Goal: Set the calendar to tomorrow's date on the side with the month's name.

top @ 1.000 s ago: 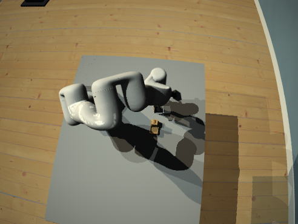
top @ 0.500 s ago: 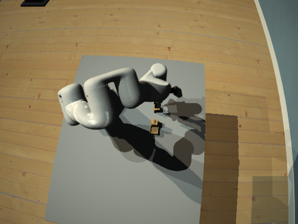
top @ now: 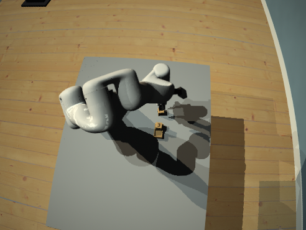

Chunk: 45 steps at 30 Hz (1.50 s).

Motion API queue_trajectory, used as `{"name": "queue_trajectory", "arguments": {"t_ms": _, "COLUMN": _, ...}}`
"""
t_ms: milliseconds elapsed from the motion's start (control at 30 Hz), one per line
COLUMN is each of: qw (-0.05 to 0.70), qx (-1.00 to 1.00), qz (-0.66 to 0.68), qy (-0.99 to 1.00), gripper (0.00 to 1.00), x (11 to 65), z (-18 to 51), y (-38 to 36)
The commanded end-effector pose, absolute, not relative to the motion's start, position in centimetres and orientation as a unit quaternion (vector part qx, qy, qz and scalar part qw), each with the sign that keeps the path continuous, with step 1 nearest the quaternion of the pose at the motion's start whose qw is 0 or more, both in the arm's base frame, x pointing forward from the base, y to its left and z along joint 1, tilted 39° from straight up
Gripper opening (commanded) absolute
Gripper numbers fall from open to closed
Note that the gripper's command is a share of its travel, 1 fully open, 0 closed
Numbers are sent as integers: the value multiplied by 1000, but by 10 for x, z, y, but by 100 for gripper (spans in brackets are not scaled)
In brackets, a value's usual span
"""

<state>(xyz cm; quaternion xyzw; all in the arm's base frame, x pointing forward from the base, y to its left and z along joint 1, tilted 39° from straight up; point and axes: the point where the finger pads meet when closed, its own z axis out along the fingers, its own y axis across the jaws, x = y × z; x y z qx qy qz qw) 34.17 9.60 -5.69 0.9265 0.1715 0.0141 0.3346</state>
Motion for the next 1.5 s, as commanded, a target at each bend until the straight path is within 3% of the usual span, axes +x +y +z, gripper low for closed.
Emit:
{"name": "queue_trajectory", "arguments": {"t_ms": 0, "qw": 331, "qx": 924, "qz": 57, "qy": 184, "gripper": 49, "x": 343, "z": -56, "y": 95}}
{"name": "queue_trajectory", "arguments": {"t_ms": 1467, "qw": 284, "qx": 890, "qz": 254, "qy": 252, "gripper": 49, "x": 332, "z": -58, "y": 89}}
